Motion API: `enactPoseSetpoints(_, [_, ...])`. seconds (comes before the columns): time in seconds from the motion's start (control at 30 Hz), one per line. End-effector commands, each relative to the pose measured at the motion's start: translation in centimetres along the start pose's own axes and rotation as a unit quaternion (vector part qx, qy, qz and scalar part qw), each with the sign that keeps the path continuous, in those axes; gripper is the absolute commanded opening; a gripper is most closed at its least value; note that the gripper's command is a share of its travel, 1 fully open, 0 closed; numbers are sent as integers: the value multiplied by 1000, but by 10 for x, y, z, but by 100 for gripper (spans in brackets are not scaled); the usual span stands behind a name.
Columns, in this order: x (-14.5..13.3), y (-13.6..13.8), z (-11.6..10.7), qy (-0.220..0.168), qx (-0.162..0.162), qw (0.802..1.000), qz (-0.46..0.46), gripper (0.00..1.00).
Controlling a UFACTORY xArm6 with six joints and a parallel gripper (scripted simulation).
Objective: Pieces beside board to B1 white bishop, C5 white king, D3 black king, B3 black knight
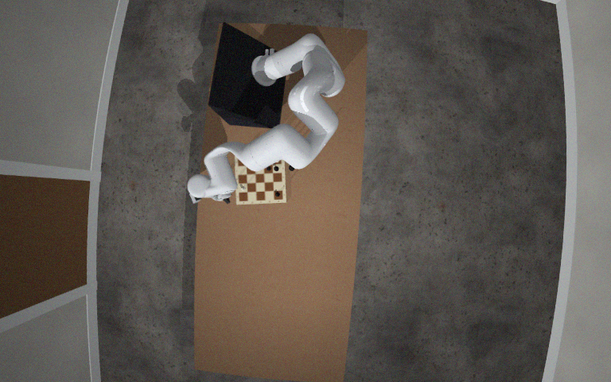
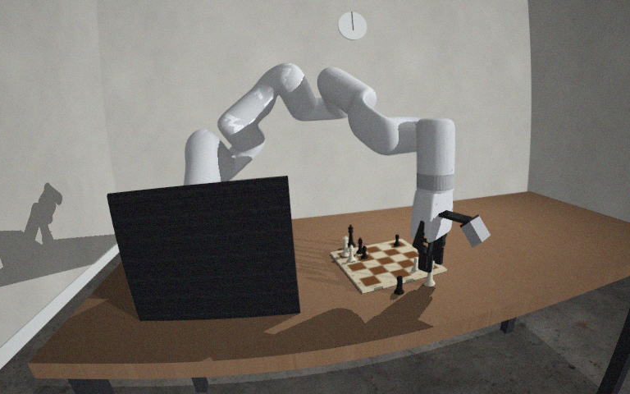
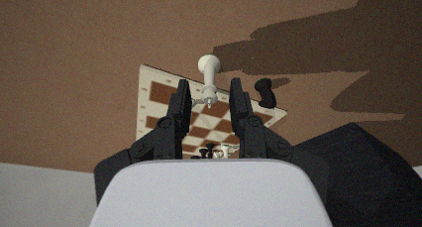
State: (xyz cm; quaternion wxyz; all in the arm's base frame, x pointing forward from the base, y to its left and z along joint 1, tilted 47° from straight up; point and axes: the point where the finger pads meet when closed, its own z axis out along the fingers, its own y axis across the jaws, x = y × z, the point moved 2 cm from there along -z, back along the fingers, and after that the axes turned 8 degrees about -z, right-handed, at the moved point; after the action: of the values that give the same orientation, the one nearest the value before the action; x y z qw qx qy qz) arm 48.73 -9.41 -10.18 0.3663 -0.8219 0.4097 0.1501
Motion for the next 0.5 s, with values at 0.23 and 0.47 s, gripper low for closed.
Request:
enactPoseSetpoints(0.23, [2, -1, 15, 3, 1, 1000, -1, 42])
enactPoseSetpoints(0.47, [2, -1, 15, 3, 1, 1000, -1, 42])
